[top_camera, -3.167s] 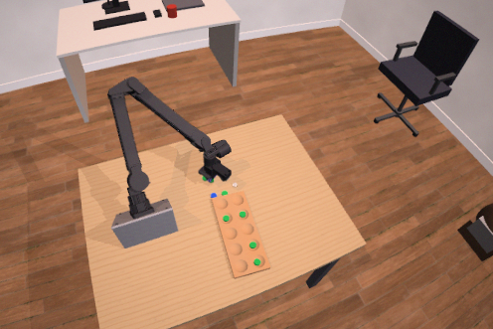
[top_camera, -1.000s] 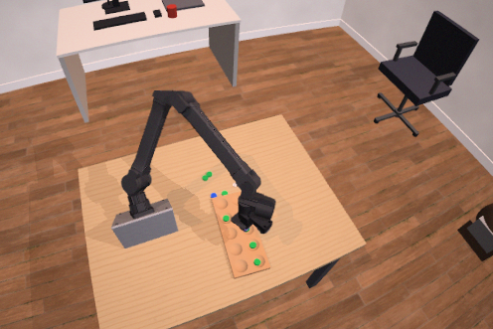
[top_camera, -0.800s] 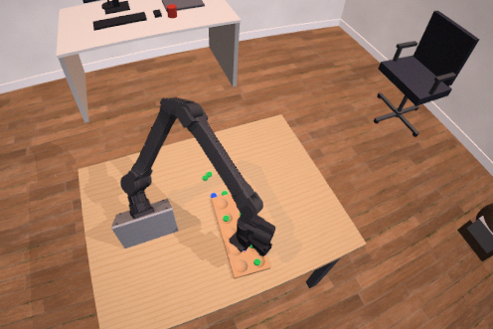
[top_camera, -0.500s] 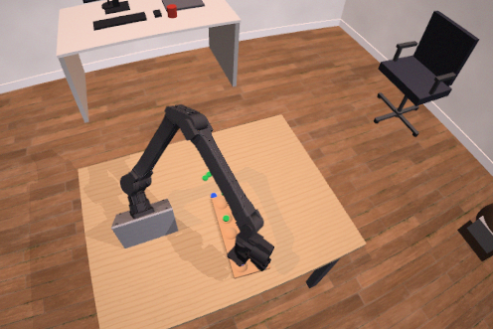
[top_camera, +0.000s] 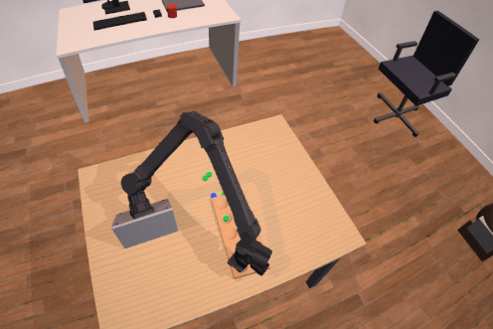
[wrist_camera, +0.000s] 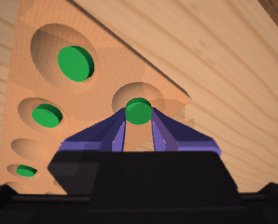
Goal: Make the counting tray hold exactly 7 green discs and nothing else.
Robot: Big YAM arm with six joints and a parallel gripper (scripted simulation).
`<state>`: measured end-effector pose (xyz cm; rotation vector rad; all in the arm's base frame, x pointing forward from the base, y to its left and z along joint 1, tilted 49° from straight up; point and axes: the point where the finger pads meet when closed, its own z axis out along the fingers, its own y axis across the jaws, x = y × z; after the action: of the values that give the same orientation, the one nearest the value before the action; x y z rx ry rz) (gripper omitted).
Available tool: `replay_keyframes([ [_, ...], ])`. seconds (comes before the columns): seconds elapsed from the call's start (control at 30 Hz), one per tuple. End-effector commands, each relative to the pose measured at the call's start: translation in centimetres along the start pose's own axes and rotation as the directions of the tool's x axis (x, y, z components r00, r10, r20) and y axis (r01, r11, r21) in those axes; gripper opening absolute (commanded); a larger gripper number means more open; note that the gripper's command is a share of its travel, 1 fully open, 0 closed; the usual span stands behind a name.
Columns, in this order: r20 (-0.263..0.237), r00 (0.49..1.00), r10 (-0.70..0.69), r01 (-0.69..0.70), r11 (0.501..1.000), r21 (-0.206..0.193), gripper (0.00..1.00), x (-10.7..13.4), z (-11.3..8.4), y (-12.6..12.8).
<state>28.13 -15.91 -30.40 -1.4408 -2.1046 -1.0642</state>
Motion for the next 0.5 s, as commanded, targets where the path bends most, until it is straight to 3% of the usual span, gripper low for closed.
replay_keyframes([
  [0.0,0.085,0.996,0.008,-0.005,0.999,-0.039,0.0,-2.6,-3.3,1.1],
  [0.13,0.091,0.996,0.004,0.0,0.999,-0.041,0.0,-2.9,-3.3,1.3],
  [0.17,0.068,0.998,-0.016,0.017,1.0,-0.015,0.0,-2.1,-2.0,1.9],
  [0.27,0.029,1.0,0.013,-0.012,1.0,-0.009,0.0,-1.2,0.3,0.4],
  [0.47,0.032,0.999,0.024,-0.024,1.0,-0.019,0.0,-1.2,0.7,0.0],
])
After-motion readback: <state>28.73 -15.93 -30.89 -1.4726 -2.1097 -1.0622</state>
